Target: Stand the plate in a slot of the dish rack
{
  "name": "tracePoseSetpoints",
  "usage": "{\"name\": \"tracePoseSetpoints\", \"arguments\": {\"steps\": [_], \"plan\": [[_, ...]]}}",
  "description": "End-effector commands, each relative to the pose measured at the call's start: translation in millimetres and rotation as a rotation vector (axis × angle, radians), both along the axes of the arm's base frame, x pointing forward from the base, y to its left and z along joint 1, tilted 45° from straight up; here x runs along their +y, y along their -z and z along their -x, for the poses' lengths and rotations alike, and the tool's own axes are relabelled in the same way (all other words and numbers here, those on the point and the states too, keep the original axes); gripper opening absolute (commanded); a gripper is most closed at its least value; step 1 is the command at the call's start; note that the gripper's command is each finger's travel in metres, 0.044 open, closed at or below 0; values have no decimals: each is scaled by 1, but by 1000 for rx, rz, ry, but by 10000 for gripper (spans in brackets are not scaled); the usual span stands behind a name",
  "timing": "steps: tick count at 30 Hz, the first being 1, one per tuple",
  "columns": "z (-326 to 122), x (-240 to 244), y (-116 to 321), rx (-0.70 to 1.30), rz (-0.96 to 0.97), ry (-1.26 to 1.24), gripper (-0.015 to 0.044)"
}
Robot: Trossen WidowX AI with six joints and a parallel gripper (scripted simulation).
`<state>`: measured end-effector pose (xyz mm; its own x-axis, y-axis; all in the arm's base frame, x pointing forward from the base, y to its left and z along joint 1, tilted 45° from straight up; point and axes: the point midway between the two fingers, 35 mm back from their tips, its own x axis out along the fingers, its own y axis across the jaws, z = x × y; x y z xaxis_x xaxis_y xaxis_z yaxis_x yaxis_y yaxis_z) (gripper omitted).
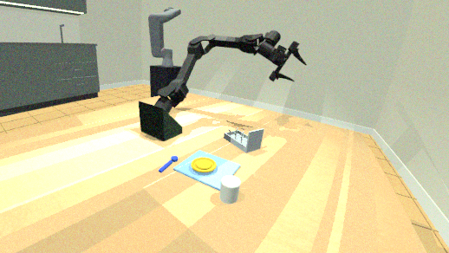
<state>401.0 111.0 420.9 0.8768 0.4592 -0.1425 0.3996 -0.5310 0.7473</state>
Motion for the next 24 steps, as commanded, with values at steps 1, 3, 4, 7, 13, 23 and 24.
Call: {"name": "tracePoseSetpoints", "arguments": {"steps": [1,3,4,7,13,23,24], "plan": [[0,0,1,1,4,1,400],[-4,-5,7,8,35,5,400],[-8,-8,13,15,63,8,400],[-18,-22,35,42,161,16,400],[-35,-51,77,103,355,9,400],[-49,-99,144,212,656,-83,400],[-49,-104,150,221,684,-100,400]]}}
